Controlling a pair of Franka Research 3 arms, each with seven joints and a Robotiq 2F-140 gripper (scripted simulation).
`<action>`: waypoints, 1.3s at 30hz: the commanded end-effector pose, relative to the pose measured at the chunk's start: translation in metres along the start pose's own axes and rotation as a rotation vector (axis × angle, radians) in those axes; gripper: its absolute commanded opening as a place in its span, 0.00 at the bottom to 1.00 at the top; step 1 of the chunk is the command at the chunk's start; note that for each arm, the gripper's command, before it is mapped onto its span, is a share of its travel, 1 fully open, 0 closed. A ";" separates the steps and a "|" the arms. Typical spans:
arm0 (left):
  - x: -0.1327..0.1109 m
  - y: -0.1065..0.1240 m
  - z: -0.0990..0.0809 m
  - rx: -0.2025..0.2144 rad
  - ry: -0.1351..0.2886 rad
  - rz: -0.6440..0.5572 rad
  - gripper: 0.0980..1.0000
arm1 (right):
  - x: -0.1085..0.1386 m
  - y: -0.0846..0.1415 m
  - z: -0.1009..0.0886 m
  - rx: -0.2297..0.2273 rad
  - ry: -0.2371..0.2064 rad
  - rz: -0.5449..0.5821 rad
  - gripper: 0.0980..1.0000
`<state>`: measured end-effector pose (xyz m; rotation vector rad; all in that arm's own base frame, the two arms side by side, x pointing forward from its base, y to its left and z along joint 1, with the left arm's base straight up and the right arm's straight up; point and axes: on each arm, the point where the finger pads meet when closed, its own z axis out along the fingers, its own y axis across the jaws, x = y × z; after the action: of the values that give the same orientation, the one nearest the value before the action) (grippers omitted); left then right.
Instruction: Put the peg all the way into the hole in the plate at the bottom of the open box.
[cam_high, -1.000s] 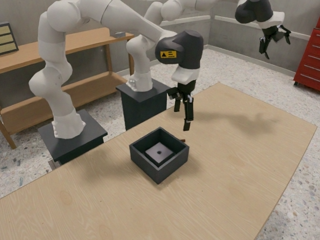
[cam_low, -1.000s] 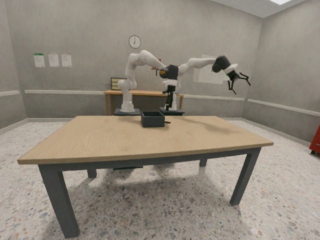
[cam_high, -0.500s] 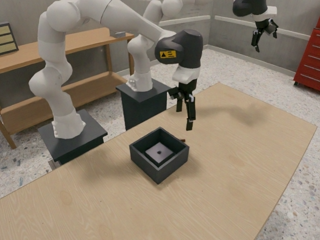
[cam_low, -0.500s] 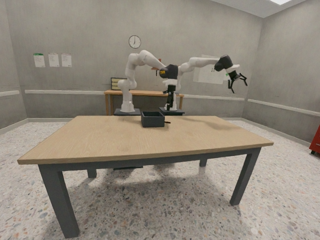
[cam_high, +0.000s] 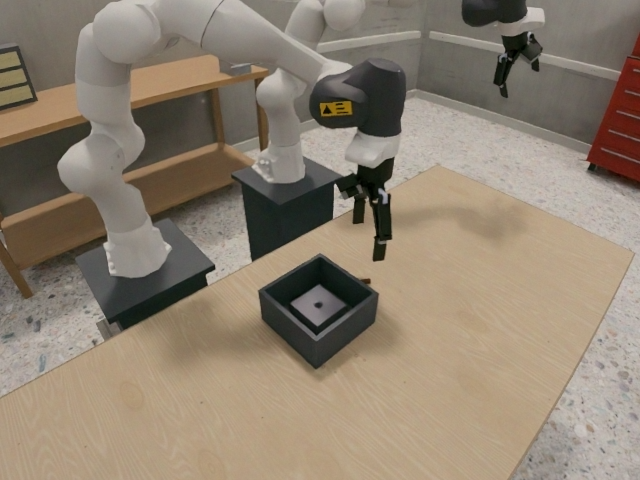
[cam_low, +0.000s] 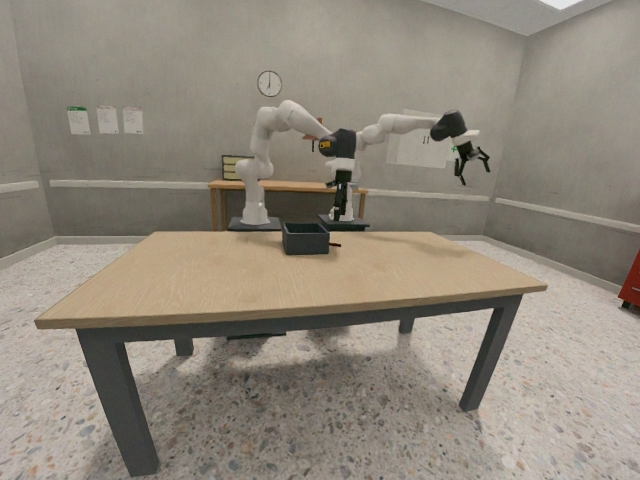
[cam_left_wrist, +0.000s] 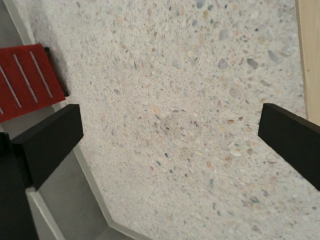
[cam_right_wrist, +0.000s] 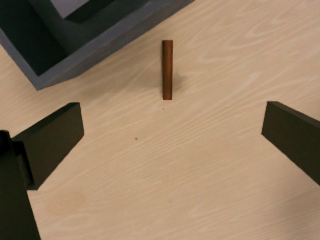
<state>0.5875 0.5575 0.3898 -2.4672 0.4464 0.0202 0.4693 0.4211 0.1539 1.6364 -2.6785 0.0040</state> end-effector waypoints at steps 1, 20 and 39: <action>-0.019 0.001 0.003 -0.025 -0.014 -0.025 1.00 | -0.001 0.000 0.000 -0.001 -0.003 -0.043 1.00; -0.102 -0.001 0.015 -0.105 -0.067 -0.149 1.00 | 0.000 0.001 0.001 0.021 0.009 -0.647 1.00; -0.194 0.008 0.021 -0.197 -0.121 -0.296 1.00 | 0.000 0.001 0.001 0.064 0.050 -1.199 1.00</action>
<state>0.4199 0.6240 0.3927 -2.6586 0.0603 0.0875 0.4662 0.4223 0.1523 2.6665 -1.6289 0.1346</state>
